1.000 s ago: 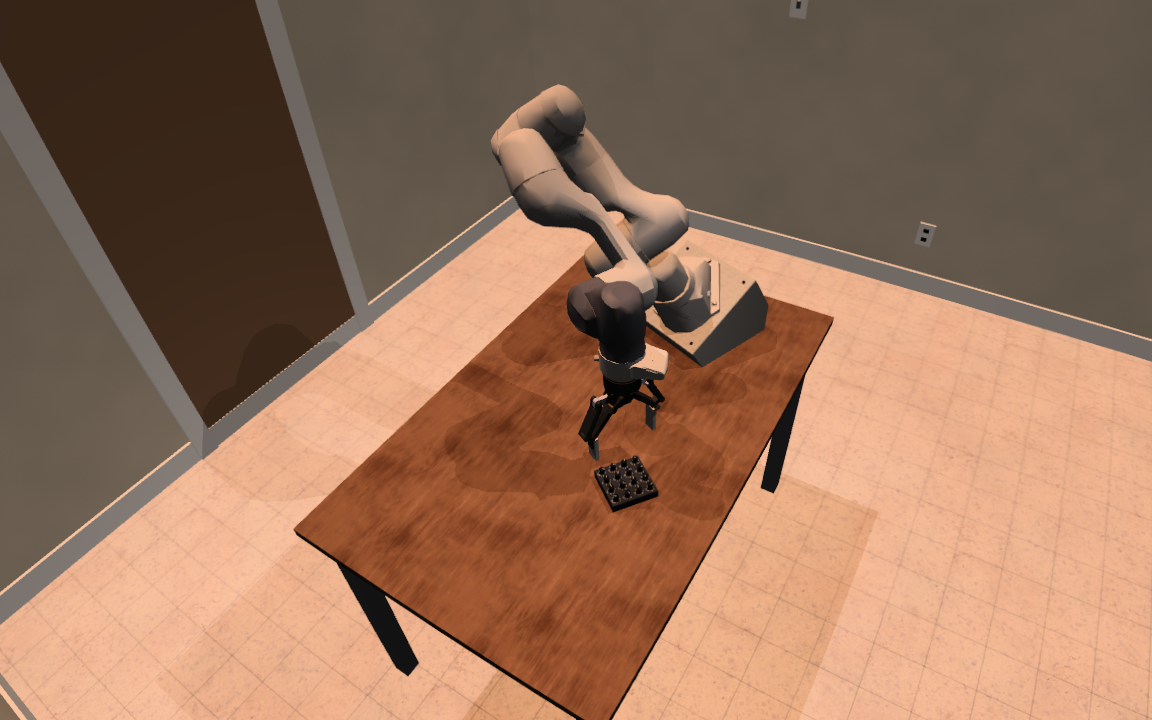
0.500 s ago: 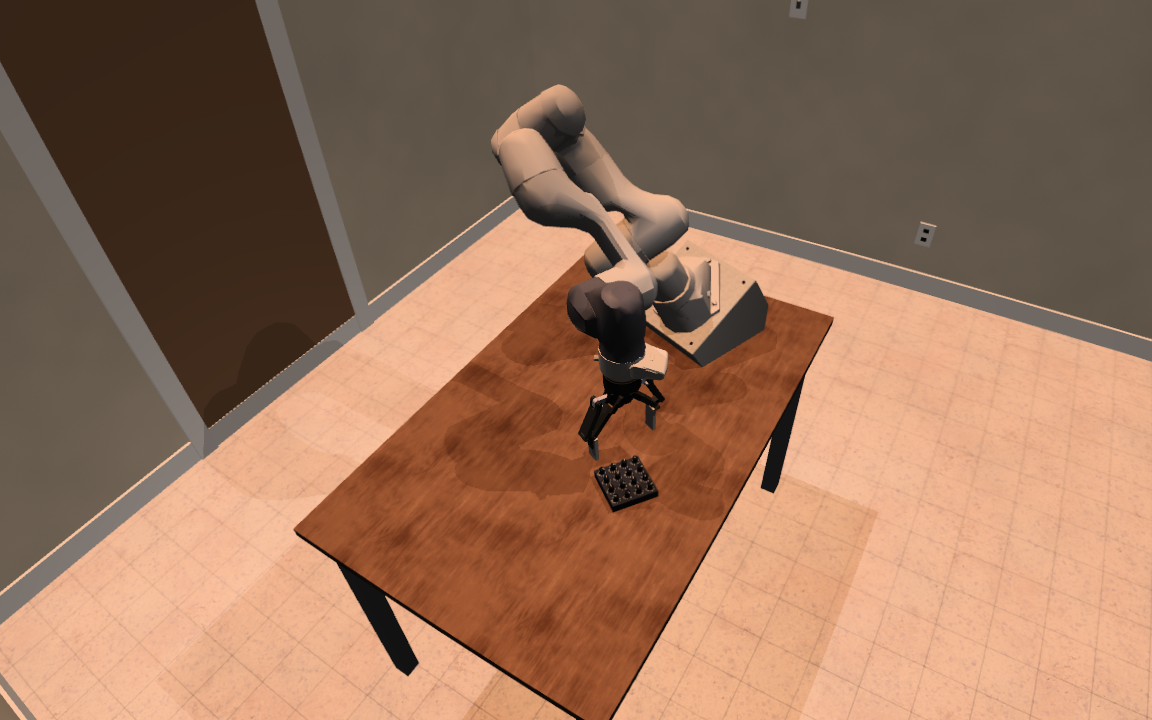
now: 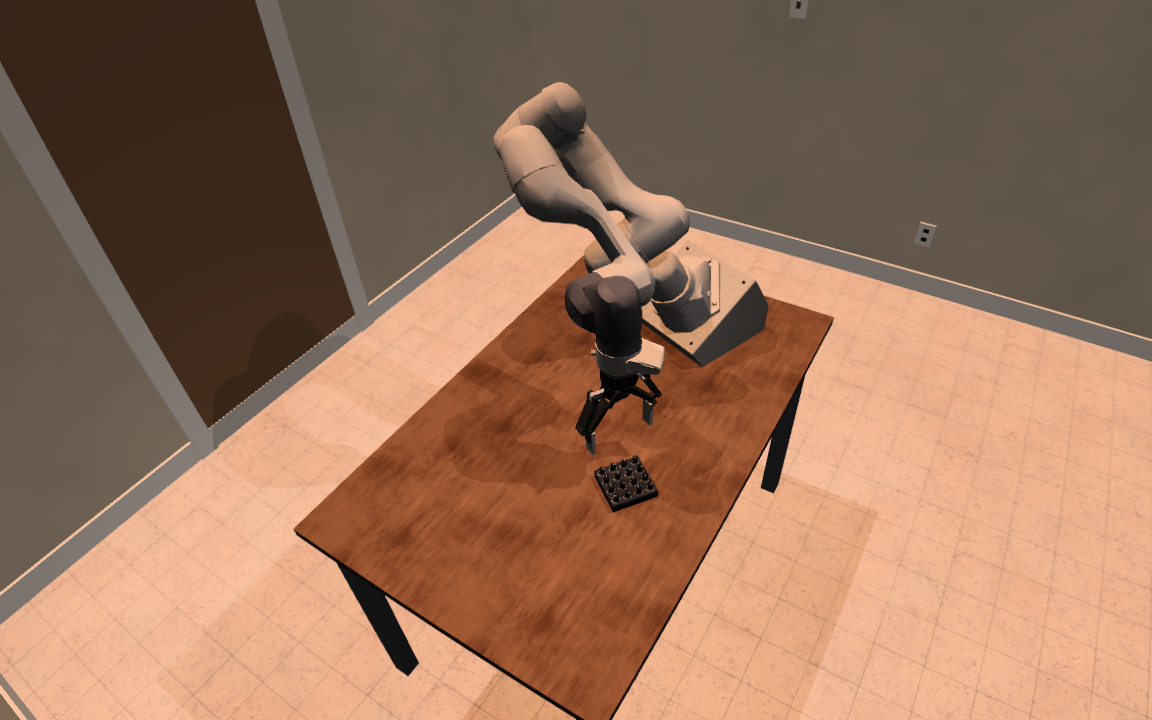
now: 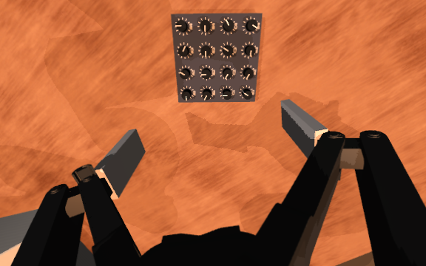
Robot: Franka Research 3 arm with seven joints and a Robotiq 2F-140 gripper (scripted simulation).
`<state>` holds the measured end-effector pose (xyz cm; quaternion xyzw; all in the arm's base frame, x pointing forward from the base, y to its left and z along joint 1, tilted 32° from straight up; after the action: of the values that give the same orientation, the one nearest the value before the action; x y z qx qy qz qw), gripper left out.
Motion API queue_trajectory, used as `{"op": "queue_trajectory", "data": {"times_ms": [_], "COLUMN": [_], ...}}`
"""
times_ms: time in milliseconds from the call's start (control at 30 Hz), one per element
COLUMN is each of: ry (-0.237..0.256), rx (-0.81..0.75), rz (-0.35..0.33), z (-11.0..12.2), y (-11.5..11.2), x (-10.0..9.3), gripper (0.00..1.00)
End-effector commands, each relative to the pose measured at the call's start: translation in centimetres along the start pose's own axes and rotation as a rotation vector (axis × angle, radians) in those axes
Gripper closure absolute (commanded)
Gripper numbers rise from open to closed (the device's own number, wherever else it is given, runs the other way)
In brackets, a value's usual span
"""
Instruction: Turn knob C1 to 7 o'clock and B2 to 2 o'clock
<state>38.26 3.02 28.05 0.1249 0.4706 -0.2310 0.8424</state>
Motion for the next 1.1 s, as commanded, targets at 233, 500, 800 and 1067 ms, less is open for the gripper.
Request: {"op": "queue_trajectory", "data": {"times_ms": [233,500,800,1067], "ry": [-0.001,-0.001,-0.001,-0.001], "rx": [-0.013,-0.013,-0.013,-0.013], "rz": [-0.004,-0.004,-0.004,-0.004], "z": [-0.6,-0.8,-1.0,-1.0], "y": [-2.3,-3.2,-3.6,-3.6], "x": [0.0,0.0,0.0,0.0], "gripper": [0.0,0.0,0.0,0.0]}}
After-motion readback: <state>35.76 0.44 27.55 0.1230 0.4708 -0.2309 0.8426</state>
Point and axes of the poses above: the point where the finger pads meet when closed, its own x axis out along the fingers, its own z axis across the jaws, y = z × x, the point moved 7 cm from there along -x, back along the fingers, and after that the axes turned 6 degrees about -x, right-handed, at the moved point
